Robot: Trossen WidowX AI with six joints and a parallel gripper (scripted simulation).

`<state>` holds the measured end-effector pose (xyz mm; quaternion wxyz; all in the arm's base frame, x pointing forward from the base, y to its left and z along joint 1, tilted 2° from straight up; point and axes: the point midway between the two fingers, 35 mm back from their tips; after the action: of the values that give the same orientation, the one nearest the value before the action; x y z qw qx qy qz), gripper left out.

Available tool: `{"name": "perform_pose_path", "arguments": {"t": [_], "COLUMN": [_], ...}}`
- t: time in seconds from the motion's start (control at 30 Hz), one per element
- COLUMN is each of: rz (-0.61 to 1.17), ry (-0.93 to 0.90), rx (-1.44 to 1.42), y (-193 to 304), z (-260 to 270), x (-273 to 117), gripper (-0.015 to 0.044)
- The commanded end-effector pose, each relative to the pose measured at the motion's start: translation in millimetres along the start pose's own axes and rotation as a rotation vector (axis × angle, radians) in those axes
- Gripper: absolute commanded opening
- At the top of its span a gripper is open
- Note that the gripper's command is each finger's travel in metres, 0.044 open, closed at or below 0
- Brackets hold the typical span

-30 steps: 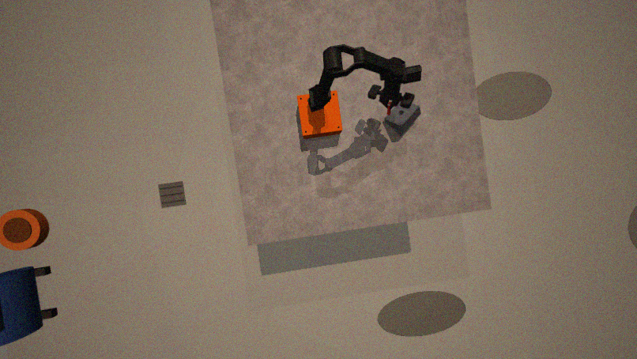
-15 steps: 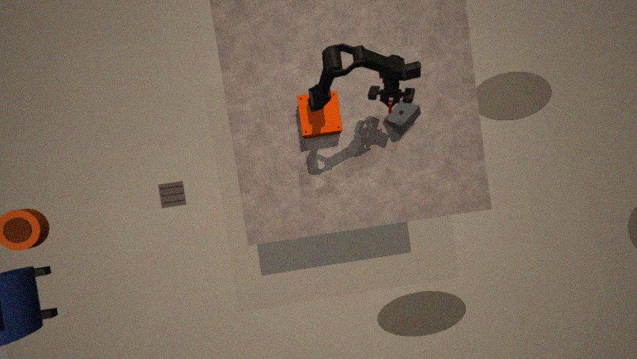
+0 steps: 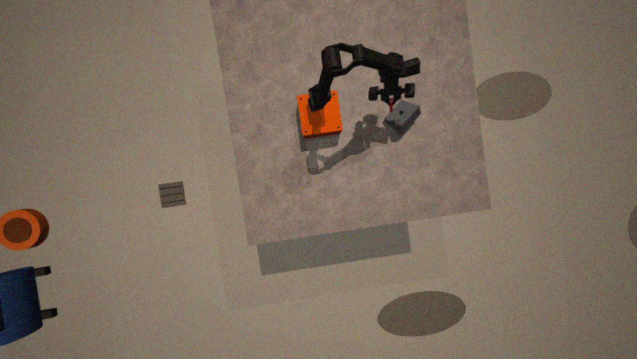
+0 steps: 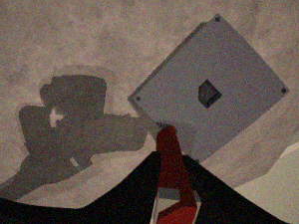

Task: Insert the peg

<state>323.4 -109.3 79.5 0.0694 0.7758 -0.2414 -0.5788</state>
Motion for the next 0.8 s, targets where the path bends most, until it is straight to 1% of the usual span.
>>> {"name": "perform_pose_path", "arguments": {"t": [0.0, 0.77], "rz": [0.008, 0.046], "ry": [0.010, 0.056], "rx": [-0.050, -0.311], "y": [-2.0, -11.8], "z": [-0.9, -6.3], "x": [-1.1, -8.1], "gripper": [0.0000, 0.0000]}}
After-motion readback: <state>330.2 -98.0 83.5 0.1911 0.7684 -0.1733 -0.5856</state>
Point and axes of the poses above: the point midway between the two fingers, 35 mm back from their tips, its own x axis out along the fingers, its own z axis across the jaws, y = z × x, and after that the axes turned 11 degrees about -x, right-handed
